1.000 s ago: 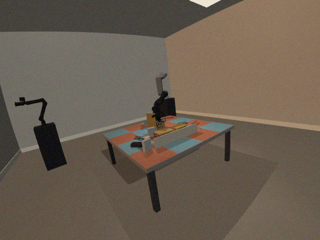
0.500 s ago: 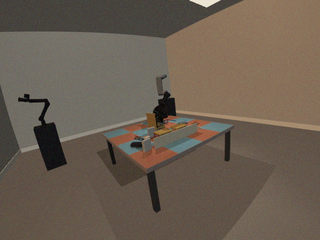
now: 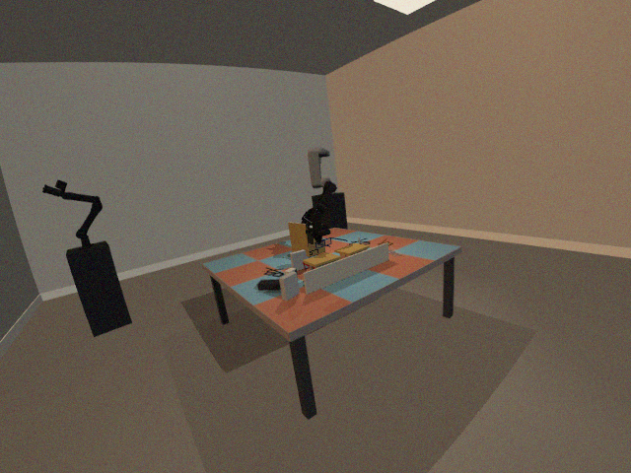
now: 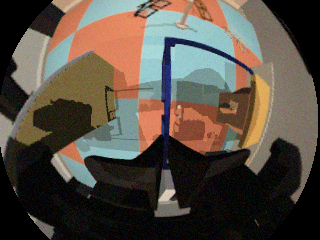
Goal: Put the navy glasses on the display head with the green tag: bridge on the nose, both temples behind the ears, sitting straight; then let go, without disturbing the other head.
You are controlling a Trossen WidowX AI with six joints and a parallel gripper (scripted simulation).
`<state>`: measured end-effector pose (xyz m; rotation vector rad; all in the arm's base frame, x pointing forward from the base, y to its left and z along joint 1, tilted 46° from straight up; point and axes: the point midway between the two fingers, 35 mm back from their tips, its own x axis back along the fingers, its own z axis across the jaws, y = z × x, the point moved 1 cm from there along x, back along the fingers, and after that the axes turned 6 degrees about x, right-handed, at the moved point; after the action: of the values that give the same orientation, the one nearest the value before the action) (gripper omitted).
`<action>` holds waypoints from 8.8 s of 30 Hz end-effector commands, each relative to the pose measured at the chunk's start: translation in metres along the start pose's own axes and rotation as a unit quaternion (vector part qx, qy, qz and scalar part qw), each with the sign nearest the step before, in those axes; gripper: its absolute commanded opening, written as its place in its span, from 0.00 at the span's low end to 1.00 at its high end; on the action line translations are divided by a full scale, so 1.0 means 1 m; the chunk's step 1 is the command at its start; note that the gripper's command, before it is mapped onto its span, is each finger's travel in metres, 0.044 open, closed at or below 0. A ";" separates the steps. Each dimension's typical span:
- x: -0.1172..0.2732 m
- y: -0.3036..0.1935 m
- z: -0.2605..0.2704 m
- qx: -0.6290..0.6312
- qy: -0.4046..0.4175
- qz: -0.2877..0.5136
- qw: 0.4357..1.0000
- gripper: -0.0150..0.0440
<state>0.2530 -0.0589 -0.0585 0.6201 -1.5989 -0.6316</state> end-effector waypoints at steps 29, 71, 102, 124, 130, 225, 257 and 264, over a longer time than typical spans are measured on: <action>-0.032 0.003 0.001 -0.002 -0.003 -0.006 1.000 0.25; -0.036 -0.001 -0.050 -0.001 -0.001 -0.003 1.000 0.25; -0.036 -0.005 -0.096 0.000 -0.002 -0.003 1.000 0.25; -0.037 -0.008 -0.129 0.000 -0.003 -0.003 1.000 0.25; -0.037 -0.009 -0.138 0.001 -0.003 -0.003 1.000 0.25; -0.041 -0.011 -0.158 0.001 -0.003 -0.003 1.000 0.25; -0.041 -0.011 -0.158 0.001 -0.003 -0.003 1.000 0.25; -0.041 -0.011 -0.158 0.001 -0.003 -0.003 1.000 0.25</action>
<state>0.4138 -0.0463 -0.0787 0.6228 -1.6025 -0.6298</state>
